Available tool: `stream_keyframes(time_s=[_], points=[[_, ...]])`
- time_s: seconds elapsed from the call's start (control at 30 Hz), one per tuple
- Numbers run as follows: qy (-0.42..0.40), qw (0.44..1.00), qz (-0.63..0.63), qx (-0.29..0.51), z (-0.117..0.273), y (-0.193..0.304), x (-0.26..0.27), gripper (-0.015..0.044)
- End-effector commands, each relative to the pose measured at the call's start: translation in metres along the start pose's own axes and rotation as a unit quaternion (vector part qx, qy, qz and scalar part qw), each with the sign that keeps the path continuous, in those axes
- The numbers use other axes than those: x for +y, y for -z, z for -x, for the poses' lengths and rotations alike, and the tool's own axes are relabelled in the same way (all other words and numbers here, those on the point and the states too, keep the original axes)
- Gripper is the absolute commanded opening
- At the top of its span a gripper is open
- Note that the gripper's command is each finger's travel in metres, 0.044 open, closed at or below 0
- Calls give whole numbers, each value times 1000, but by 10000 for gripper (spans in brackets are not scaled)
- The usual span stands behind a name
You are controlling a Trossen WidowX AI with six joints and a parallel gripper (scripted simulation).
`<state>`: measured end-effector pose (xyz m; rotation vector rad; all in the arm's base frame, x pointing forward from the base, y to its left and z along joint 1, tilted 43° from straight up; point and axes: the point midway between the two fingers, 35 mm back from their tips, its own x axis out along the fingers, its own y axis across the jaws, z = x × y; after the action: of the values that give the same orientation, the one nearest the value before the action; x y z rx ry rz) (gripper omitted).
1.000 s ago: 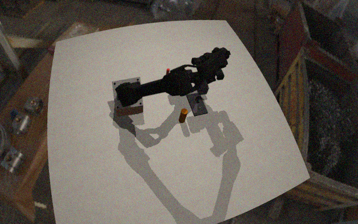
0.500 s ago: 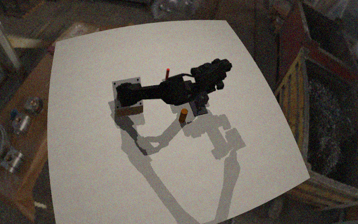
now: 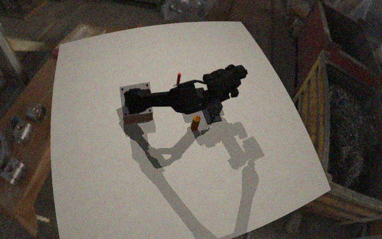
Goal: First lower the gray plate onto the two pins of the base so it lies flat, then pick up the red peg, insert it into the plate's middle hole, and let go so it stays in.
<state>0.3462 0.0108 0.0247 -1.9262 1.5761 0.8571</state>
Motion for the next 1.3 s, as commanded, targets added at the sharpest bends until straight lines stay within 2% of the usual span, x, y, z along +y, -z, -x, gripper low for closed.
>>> stream_keyframes(time_s=[0.0, 0.3, 1.27], points=[[1, 1000, 3, 2, 0, 1, 0, 0], [1, 1000, 3, 2, 0, 1, -1, 0], [2, 1000, -2, 1, -35, 2, -2, 0]])
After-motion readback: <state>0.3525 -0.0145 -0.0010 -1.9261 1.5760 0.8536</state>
